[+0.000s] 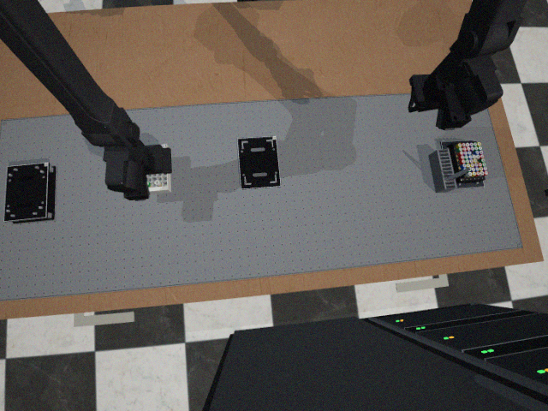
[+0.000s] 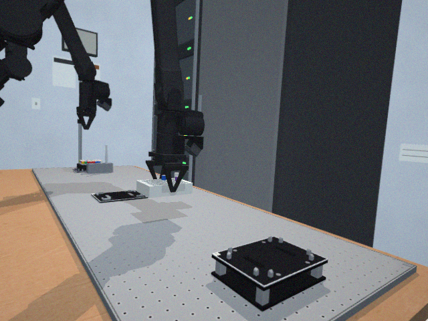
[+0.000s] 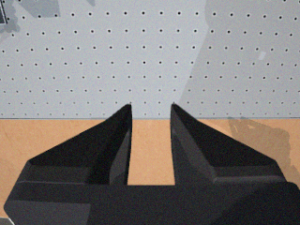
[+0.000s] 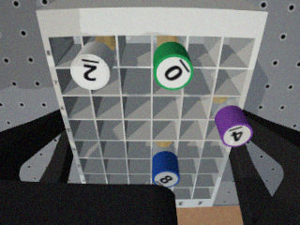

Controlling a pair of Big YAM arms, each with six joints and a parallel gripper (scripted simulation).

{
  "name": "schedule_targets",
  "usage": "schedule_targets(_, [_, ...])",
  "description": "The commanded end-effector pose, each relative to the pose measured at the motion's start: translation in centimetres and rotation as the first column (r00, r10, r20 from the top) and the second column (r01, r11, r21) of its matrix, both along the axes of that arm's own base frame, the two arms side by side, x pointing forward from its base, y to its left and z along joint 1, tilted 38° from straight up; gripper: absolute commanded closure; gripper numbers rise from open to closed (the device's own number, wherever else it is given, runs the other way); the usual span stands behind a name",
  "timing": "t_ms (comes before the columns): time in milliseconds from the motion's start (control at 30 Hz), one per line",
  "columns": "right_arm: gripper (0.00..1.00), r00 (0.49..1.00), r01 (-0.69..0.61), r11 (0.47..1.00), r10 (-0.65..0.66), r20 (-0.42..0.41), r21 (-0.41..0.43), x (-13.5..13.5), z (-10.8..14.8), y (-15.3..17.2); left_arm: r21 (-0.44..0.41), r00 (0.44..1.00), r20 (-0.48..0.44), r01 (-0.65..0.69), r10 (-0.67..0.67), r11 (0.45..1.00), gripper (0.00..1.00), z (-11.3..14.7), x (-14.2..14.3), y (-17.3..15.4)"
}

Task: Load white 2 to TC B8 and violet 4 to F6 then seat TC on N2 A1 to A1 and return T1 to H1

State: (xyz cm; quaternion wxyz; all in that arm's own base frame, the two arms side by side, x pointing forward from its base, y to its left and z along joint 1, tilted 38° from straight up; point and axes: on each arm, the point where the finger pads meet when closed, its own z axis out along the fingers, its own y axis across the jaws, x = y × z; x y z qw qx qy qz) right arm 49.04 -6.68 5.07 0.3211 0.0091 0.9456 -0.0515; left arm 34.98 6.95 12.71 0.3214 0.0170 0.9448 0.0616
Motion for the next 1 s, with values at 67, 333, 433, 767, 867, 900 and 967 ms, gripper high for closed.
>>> schedule_targets(67, [1.0,0.999,-0.001,1.0,0.002,0.032,-0.016,0.6,2.2,-1.6,0.003,1.0,0.02,-0.004,0.004,1.0,0.75,1.0,0.5,0.0])
schedule_targets(333, [1.0,0.999,-0.002,1.0,0.002,0.032,-0.016,0.6,2.3,-2.6,0.003,1.0,0.02,-0.004,0.004,1.0,0.75,1.0,0.5,0.0])
schedule_targets(433, [1.0,0.999,-0.001,1.0,0.002,0.032,-0.017,0.6,2.4,-3.1,0.003,1.0,0.02,-0.004,0.004,1.0,0.75,1.0,0.5,0.0])
schedule_targets(767, [1.0,1.0,-0.001,1.0,0.002,0.027,-0.017,0.6,2.4,-4.8,0.003,1.0,0.02,-0.004,0.004,1.0,0.75,1.0,0.5,0.0])
schedule_targets(867, [1.0,1.0,-0.001,1.0,0.002,0.022,-0.016,0.5,2.2,-5.2,0.003,1.0,0.02,-0.004,0.004,1.0,0.75,1.0,0.5,0.0])
schedule_targets(900, [1.0,1.0,-0.001,1.0,0.002,0.022,-0.016,0.5,2.2,-5.2,0.003,1.0,0.02,-0.004,0.004,1.0,0.75,1.0,0.5,0.0])
schedule_targets(967, [1.0,1.0,-0.001,1.0,0.001,0.017,-0.015,0.5,2.0,-5.5,0.003,1.0,0.02,-0.004,0.004,1.0,0.75,1.0,0.5,0.0])
